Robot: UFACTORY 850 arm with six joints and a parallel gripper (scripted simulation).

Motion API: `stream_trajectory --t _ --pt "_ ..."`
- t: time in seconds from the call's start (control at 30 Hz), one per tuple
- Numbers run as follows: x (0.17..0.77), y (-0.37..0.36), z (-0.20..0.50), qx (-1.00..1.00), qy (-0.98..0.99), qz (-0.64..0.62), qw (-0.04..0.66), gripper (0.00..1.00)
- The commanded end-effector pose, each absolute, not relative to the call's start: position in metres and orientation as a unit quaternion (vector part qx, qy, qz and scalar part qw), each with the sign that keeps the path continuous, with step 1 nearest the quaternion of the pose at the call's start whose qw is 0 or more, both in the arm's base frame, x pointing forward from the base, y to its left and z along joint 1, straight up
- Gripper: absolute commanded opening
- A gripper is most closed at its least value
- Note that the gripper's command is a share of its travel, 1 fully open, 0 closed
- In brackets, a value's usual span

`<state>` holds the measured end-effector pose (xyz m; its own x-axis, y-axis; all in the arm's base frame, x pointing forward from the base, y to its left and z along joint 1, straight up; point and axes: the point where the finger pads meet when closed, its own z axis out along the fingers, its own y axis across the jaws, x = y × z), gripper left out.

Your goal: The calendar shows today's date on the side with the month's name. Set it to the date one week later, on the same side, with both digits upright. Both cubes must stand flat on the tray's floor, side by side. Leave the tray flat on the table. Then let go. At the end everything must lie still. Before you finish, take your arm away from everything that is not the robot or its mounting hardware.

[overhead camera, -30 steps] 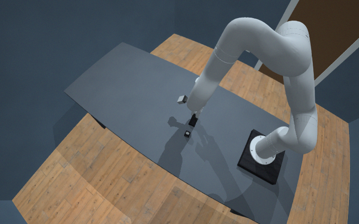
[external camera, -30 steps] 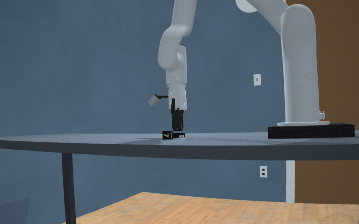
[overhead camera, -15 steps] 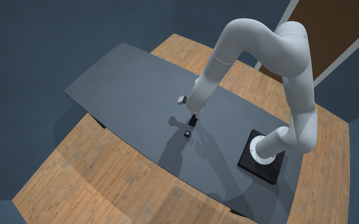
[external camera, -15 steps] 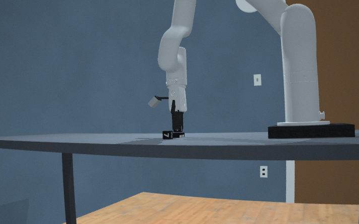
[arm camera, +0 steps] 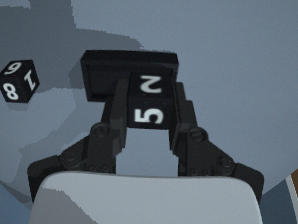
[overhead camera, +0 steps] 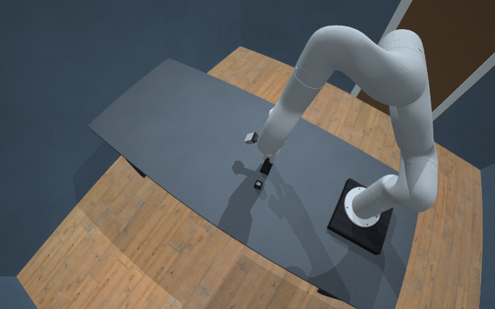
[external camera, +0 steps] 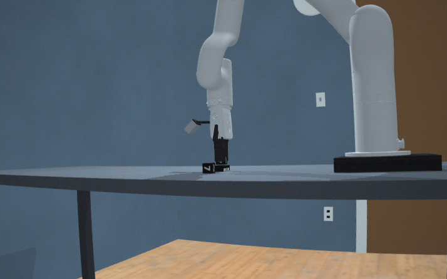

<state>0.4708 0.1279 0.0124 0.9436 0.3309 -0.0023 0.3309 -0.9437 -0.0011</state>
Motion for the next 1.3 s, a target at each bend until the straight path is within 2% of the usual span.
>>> stream_trajectory --t 0.0,1.27 --pt "0.4716 0.1281 0.0131 -0.986 -0.168 0.000 0.000 0.27" --pt "0.4716 0.1281 0.0032 -0.986 -0.168 0.000 0.000 0.27"
